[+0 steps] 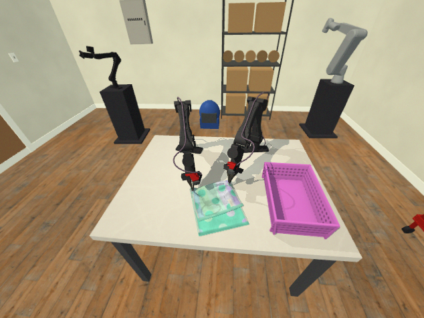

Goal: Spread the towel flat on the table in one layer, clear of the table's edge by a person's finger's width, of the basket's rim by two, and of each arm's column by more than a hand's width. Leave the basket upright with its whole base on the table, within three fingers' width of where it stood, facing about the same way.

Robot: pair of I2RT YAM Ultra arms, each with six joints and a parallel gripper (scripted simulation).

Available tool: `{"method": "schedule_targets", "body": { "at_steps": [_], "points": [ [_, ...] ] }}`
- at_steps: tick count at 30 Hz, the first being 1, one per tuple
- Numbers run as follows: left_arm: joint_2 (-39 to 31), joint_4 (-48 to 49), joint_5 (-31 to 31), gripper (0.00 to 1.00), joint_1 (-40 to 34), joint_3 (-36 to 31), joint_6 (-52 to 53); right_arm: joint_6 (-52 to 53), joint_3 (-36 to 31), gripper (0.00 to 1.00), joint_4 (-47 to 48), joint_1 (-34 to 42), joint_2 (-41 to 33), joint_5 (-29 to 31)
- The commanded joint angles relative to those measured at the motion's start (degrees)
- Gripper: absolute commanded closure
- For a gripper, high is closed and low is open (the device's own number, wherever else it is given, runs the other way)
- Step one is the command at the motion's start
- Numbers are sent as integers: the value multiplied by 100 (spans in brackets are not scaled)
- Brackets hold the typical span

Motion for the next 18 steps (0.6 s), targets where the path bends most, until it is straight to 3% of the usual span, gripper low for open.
{"method": "schedule_targets", "body": {
  "at_steps": [1,9,18],
  "points": [
    [-238,443,-148,100,-84,-290,18,-34,-374,100,656,-131,-269,193],
    [-242,1054,-148,100,-301,-902,20,-34,-1167,100,1325,-172,-407,189],
    [-139,1111,-155,100,-293,-1042,23,-35,-1353,100,1517,-182,-360,189]
  ]
}}
